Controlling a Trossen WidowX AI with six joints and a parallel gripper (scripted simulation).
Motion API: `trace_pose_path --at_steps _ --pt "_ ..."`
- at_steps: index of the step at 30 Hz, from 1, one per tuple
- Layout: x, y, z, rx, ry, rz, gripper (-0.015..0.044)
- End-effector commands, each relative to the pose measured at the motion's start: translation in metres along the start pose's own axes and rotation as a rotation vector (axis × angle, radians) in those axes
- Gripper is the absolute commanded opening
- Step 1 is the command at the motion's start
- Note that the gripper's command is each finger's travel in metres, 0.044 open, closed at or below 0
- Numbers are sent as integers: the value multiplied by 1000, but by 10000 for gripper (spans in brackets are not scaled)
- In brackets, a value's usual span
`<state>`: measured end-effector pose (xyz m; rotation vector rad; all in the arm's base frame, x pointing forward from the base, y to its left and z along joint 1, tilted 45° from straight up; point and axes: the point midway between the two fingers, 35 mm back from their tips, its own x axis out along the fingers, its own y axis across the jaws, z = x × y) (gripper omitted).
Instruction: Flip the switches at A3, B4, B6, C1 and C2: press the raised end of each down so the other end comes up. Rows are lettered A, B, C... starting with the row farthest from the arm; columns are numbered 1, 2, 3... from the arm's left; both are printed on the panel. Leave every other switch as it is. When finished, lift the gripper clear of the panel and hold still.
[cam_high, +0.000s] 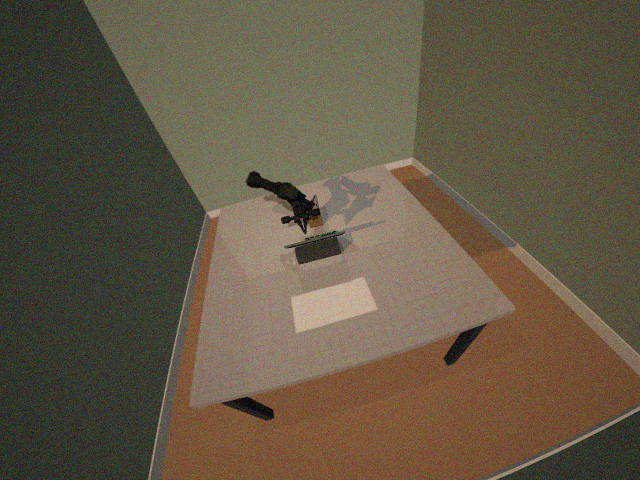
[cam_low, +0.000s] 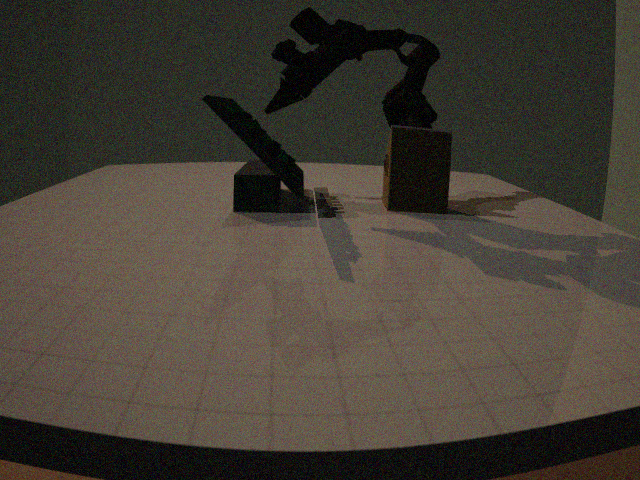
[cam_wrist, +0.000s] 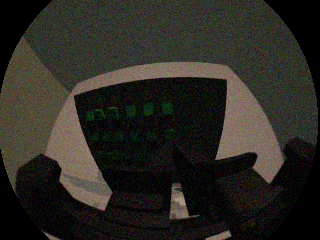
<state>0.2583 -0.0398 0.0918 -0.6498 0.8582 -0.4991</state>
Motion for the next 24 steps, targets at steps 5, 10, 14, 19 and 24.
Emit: trace_pose_path --at_steps 5,10,14,19,24 --pt "11 1 -2 -9 8 2 0" --pt "19 1 -2 -8 8 2 0" --pt "21 1 -2 -8 7 2 0" --pt "21 1 -2 -8 7 2 0" --pt "21 1 -2 -8 7 2 0"
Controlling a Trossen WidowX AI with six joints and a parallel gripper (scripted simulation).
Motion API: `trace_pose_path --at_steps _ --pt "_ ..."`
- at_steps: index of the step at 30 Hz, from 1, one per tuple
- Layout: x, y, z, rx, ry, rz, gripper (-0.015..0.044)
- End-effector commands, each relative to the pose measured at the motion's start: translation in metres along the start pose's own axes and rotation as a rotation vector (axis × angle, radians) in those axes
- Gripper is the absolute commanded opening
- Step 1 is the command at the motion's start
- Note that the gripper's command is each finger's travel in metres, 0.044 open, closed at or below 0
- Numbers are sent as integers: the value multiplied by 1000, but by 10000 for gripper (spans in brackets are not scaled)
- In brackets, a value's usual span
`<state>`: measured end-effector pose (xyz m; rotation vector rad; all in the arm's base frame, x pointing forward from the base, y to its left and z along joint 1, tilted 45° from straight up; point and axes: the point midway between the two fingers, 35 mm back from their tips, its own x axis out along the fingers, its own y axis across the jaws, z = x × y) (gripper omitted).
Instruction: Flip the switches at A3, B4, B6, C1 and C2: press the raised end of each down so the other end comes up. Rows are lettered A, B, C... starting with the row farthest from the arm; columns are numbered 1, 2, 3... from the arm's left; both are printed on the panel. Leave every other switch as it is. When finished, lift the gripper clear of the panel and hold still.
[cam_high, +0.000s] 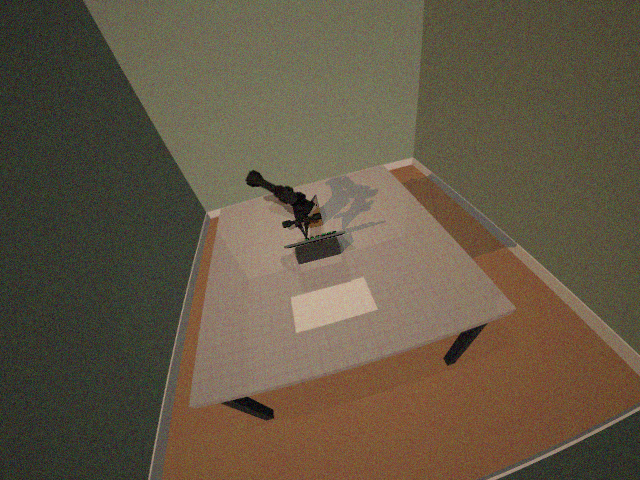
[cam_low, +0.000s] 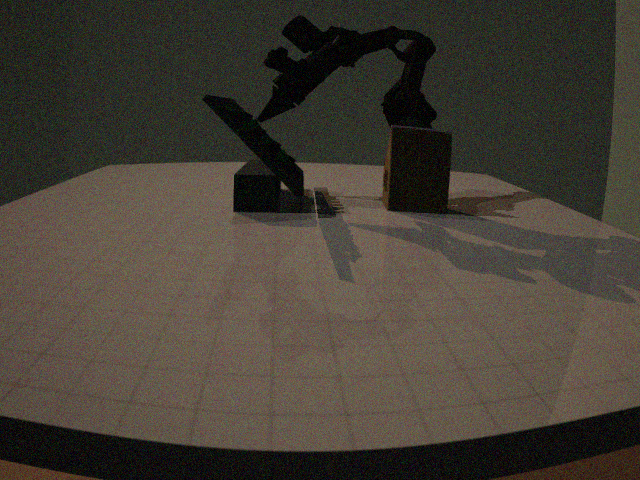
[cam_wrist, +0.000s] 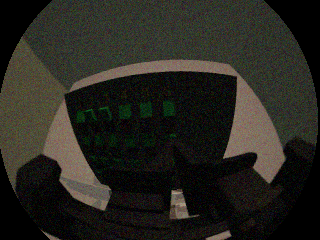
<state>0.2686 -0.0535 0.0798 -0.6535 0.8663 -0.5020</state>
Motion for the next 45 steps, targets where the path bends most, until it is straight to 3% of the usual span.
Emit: trace_pose_path --at_steps 1,45 --pt "0 1 0 -4 0 4 0" --pt "5 1 0 -4 -1 4 0"
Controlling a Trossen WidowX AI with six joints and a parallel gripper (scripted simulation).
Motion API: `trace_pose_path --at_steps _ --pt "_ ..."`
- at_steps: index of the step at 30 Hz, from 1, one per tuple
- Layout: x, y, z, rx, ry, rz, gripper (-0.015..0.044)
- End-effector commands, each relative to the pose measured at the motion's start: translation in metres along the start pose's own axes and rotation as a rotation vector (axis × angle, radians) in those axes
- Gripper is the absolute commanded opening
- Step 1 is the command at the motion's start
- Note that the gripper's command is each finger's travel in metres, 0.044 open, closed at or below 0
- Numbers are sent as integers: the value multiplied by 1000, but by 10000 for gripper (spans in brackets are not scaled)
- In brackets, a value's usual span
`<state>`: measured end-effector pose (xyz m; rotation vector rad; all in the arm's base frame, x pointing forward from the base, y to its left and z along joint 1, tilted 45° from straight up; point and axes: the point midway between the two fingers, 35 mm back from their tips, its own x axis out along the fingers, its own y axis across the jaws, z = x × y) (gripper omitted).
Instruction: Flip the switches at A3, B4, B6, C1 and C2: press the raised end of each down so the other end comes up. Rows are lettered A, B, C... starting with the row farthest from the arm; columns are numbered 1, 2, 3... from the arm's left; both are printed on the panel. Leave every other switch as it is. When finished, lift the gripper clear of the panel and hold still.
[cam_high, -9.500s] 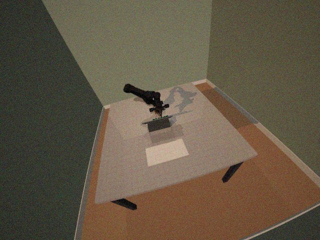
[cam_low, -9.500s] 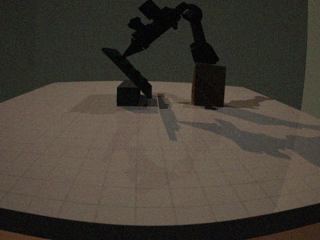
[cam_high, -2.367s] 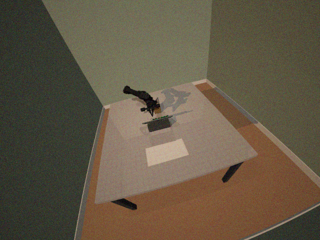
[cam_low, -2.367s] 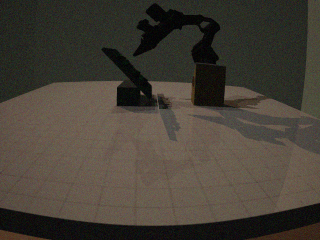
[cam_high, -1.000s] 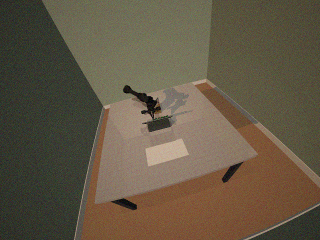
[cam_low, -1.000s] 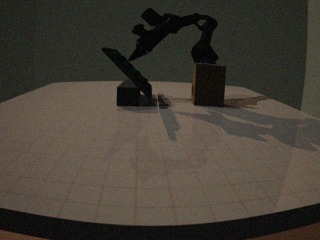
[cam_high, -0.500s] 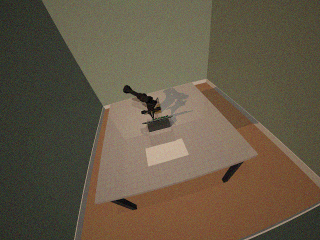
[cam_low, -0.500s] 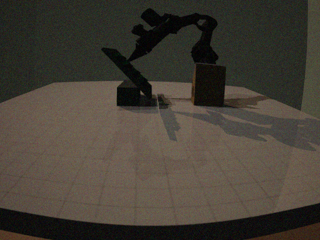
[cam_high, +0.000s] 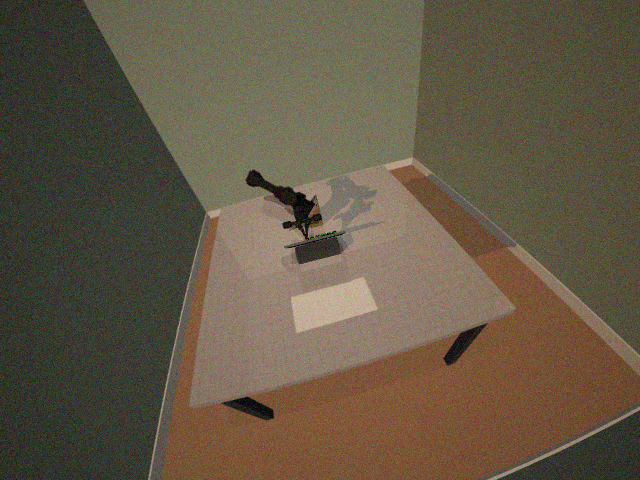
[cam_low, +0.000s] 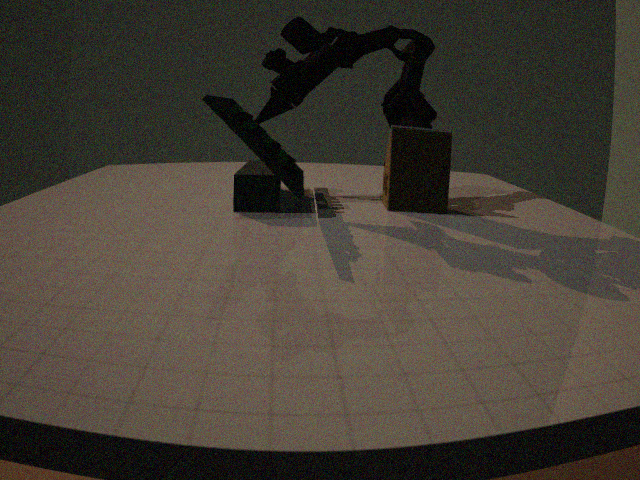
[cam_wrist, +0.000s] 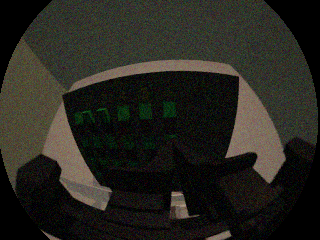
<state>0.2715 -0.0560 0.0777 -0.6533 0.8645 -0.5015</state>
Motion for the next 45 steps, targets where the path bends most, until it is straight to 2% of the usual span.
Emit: trace_pose_path --at_steps 1,10,17,25,39,45 --pt "1 1 0 -4 1 4 0" --pt "0 0 0 0 2 1 0" --pt "-61 1 -3 -5 -20 7 0" --pt "-63 3 -3 -6 -22 8 0" --pt "-64 126 -36 -2 -18 20 0" --pt "-64 137 -44 0 -23 12 0"
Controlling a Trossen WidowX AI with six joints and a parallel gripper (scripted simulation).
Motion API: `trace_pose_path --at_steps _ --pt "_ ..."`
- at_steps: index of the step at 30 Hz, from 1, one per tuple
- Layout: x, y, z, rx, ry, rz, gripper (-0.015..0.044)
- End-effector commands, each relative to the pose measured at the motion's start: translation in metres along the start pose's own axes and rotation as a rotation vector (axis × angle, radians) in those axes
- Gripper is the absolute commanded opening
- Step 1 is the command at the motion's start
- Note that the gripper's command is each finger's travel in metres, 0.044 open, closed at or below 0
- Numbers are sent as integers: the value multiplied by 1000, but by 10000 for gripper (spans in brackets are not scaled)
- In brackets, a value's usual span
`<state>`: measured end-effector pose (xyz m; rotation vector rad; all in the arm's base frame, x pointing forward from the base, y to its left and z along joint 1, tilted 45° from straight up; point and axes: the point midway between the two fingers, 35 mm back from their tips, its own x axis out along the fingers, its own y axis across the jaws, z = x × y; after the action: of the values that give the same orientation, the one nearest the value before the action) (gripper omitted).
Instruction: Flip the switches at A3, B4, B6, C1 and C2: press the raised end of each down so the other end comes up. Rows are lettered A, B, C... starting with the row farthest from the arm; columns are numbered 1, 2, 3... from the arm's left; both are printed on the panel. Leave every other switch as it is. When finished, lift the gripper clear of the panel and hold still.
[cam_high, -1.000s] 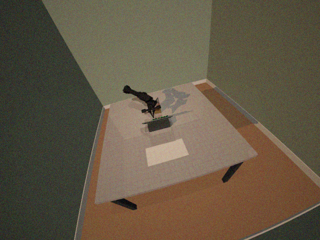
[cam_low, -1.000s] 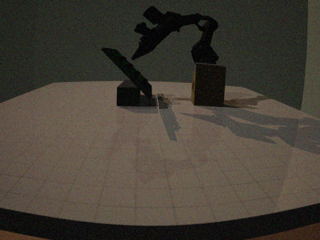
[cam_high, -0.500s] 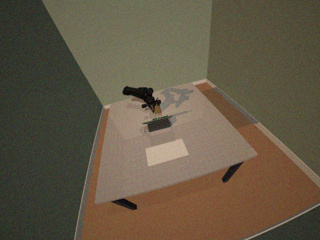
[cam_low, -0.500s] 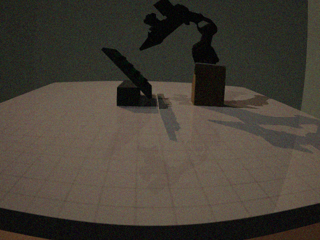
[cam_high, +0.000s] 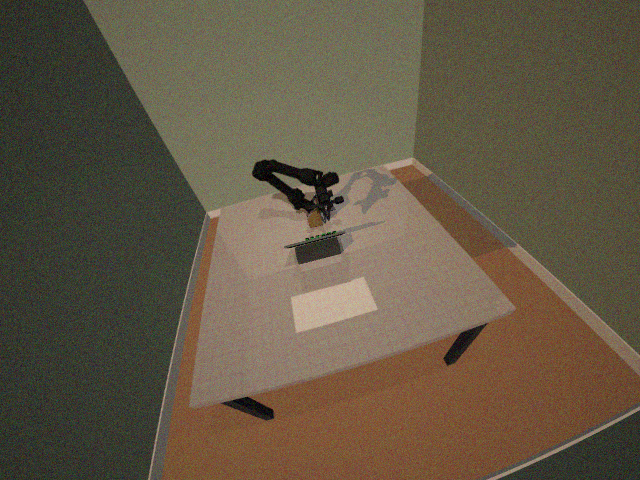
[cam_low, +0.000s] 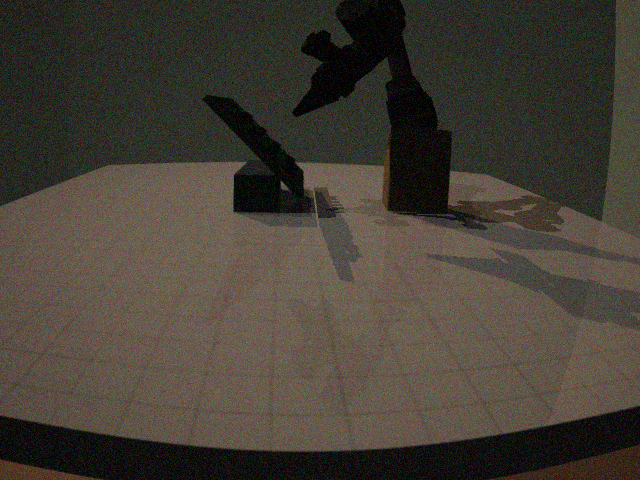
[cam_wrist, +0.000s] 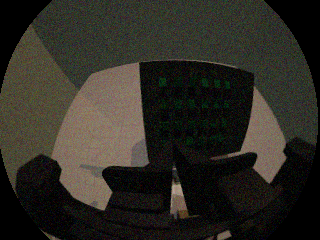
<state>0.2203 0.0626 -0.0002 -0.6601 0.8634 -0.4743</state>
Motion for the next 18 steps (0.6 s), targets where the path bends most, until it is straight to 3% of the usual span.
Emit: trace_pose_path --at_steps 1,6,18 --pt "1 7 -2 14 -10 -7 0" --pt "34 6 0 15 13 -8 0" --pt "45 5 0 15 12 -10 0"
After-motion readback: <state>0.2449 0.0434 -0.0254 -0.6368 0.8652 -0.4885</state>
